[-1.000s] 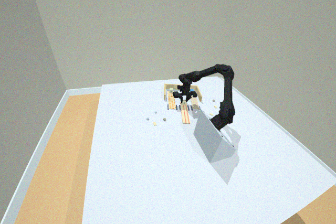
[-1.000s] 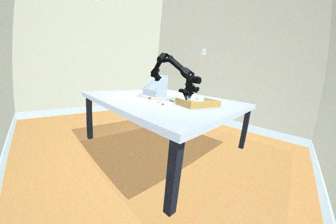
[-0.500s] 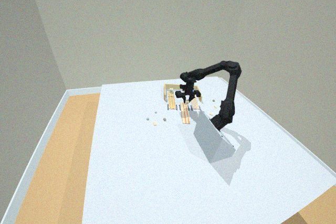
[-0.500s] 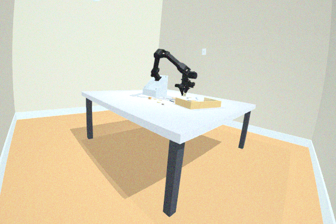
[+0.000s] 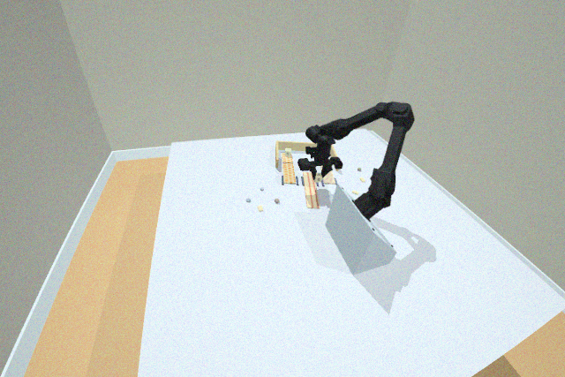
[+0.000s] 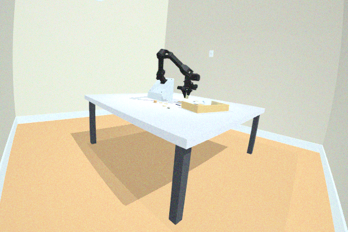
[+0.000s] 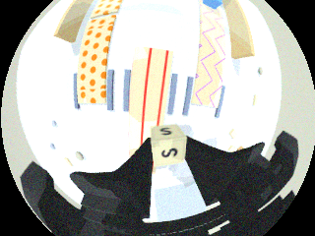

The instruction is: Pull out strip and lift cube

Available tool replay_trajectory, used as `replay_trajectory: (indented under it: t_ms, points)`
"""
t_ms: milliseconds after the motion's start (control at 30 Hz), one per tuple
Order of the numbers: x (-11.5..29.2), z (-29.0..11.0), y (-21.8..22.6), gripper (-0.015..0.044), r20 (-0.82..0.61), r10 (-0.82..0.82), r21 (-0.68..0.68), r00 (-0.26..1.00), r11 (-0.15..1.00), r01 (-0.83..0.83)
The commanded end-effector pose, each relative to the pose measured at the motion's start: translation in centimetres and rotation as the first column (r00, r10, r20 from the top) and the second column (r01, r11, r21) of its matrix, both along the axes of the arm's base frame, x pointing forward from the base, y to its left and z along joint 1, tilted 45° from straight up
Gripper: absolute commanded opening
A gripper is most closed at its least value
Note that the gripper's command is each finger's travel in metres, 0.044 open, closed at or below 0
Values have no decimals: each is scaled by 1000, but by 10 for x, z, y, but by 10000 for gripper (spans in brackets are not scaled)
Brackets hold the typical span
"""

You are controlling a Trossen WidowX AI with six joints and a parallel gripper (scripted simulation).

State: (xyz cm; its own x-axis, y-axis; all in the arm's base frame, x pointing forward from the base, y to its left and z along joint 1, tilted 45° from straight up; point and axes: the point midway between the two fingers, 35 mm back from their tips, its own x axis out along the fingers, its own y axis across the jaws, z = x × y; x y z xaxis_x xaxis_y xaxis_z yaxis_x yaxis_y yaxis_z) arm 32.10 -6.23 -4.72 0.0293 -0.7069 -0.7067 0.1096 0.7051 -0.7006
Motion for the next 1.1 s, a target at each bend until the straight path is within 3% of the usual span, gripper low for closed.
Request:
replay_trajectory:
  t_ms: [0, 333, 1067]
  points:
    - [-12, 0, 1, 0, 4, 0, 4, 1000, 1000, 0]
    - [-16, 24, 26, 0, 5, 0, 6, 1000, 1000, 0]
    - [-16, 25, 27, 0, 5, 0, 6, 1000, 1000, 0]
